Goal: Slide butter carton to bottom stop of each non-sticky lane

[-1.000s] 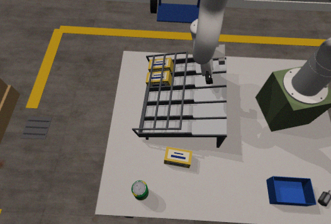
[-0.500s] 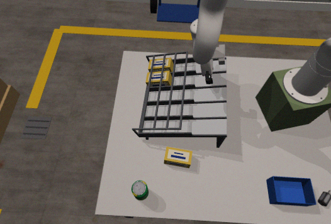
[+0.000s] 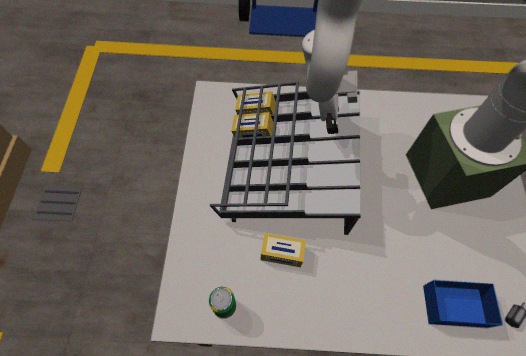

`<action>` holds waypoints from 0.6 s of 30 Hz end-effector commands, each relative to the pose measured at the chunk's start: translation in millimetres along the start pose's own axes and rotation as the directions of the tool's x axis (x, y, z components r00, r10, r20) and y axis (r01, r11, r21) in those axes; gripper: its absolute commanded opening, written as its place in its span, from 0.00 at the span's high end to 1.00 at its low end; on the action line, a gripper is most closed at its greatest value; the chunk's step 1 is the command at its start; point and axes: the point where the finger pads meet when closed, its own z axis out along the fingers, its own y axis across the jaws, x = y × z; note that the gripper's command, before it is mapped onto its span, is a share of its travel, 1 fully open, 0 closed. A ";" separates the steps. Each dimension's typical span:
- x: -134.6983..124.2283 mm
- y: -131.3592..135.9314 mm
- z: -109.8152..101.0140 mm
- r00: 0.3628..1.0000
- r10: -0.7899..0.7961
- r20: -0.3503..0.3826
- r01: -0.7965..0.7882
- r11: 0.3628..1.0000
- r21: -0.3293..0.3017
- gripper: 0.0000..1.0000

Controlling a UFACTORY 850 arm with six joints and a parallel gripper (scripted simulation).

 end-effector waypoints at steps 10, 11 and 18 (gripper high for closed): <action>-0.6 -0.1 -0.7 1.000 0.000 0.001 0.000 1.000 0.000 0.13; -0.6 -0.1 -0.7 1.000 0.000 0.001 0.000 1.000 0.000 0.13; -0.6 -0.1 -0.7 1.000 0.000 0.001 0.000 1.000 0.000 0.11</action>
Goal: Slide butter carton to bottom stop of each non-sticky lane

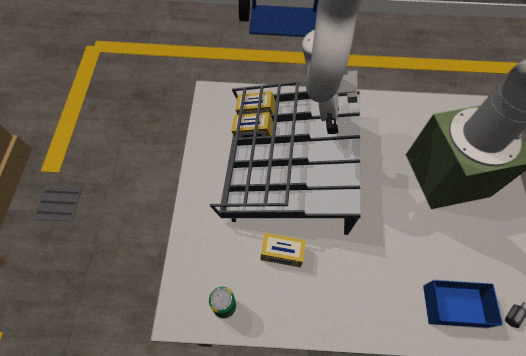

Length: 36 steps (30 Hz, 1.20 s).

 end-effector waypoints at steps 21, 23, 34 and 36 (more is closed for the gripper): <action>-0.6 -0.1 -0.7 1.000 0.000 0.001 0.000 1.000 0.000 0.10; -0.6 -0.1 -0.7 1.000 0.000 0.001 0.000 1.000 0.000 0.10; -0.6 -0.1 -0.7 1.000 0.000 0.001 0.000 1.000 0.000 0.08; -0.6 -0.1 -0.7 1.000 0.000 0.001 0.000 1.000 0.000 0.08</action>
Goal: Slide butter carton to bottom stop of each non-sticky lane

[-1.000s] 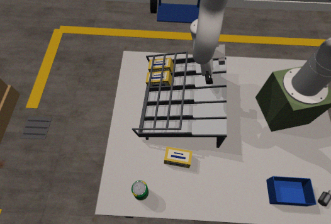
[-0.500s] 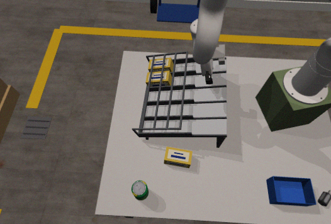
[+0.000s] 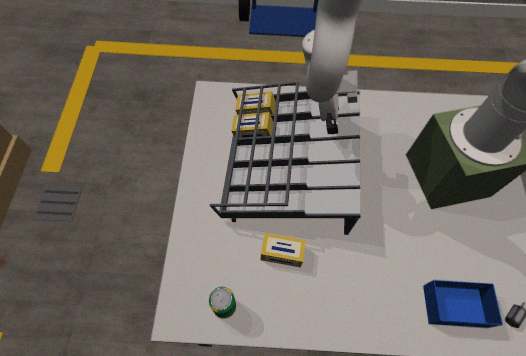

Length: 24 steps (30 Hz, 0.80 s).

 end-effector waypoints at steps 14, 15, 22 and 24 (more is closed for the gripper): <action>-0.6 -0.1 -0.7 1.000 0.000 0.001 0.000 1.000 0.000 0.00; -0.6 -0.1 -0.7 1.000 0.000 0.001 0.000 1.000 0.000 0.00; -0.6 -0.1 -0.7 1.000 0.000 0.001 0.000 1.000 0.000 0.00; -0.6 -0.1 -0.7 1.000 0.000 0.001 0.000 1.000 0.000 0.00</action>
